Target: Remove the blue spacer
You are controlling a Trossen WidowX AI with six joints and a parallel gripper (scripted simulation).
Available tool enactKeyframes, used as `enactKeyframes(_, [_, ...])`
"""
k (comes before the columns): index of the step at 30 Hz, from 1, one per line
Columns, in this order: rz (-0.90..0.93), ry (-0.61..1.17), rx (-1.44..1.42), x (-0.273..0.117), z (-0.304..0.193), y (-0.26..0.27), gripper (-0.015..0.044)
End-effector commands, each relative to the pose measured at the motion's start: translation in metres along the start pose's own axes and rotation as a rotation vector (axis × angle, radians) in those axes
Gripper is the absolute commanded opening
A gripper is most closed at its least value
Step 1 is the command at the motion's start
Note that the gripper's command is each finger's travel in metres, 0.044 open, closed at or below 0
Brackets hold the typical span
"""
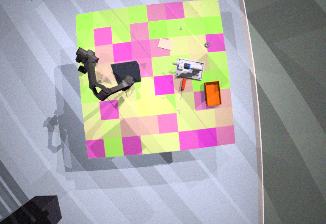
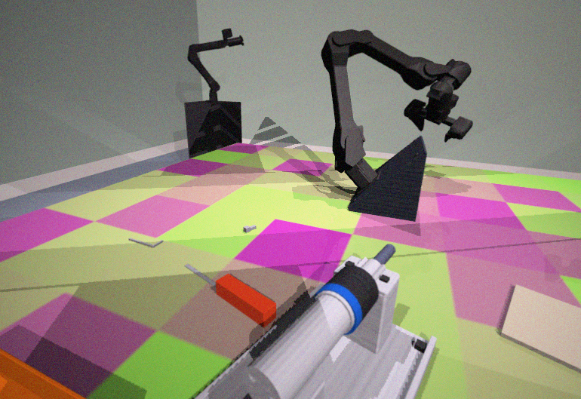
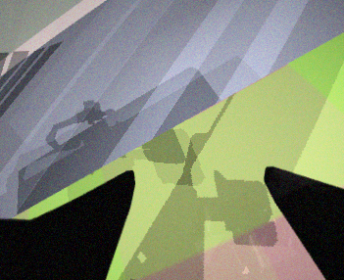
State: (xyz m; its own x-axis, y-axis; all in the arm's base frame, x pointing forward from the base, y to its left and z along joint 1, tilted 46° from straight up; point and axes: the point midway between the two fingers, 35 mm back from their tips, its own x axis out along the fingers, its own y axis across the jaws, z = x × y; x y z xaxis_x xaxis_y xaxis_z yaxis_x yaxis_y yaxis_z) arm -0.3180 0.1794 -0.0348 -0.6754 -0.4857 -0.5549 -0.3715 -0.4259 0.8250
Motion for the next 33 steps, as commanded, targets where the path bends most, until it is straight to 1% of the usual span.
enactKeyframes(1, [-0.008, -0.005, 0.004, -0.002, 0.001, -0.002, 0.0426])
enactKeyframes(2, [-0.032, -0.02, 0.015, -0.006, 0.003, -0.009, 0.044])
enactKeyframes(9, [-0.356, -0.215, 0.205, -0.081, 0.016, -0.096, 0.044])
enactKeyframes(16, [-0.657, -0.374, 0.426, -0.17, -0.009, -0.169, 0.044])
enactKeyframes(19, [-0.775, -0.426, 0.527, -0.207, -0.029, -0.193, 0.044])
enactKeyframes(23, [-0.913, -0.47, 0.659, -0.246, -0.06, -0.219, 0.044])
enactKeyframes(28, [-1.13, -0.515, 0.893, -0.303, -0.123, -0.25, 0.044])
enactKeyframes(33, [-1.319, -0.552, 1.124, -0.349, -0.187, -0.263, 0.044])
